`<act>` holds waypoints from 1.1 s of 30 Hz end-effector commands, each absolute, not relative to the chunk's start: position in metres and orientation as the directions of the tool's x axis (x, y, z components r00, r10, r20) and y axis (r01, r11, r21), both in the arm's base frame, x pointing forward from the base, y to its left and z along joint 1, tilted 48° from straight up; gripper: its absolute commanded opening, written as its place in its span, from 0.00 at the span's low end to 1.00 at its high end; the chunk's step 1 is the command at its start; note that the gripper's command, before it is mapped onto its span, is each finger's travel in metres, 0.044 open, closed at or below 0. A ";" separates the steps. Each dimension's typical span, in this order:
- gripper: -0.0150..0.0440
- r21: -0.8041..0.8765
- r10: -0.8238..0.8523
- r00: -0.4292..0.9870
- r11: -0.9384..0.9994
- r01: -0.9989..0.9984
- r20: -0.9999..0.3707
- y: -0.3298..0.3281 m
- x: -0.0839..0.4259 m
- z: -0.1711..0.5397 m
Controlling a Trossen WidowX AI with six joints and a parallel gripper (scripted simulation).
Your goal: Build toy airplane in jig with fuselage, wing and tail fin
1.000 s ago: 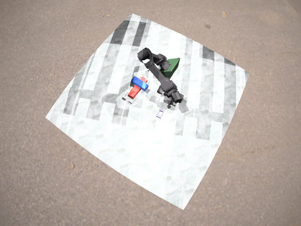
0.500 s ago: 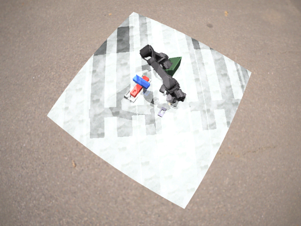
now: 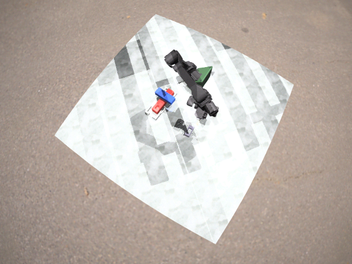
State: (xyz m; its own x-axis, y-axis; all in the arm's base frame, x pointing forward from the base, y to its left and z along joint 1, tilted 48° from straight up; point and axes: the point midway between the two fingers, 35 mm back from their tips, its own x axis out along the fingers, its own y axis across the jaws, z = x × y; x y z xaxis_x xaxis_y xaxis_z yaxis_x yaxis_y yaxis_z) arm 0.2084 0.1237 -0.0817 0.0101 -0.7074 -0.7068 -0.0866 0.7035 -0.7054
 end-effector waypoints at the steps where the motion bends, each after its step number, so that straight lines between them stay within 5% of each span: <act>1: 0.25 -0.702 -0.704 0.005 0.708 -0.076 -0.710 0.136 0.209 -0.070; 33: 0.25 -0.711 -0.713 -0.014 0.700 -0.064 -0.701 0.158 0.219 -0.014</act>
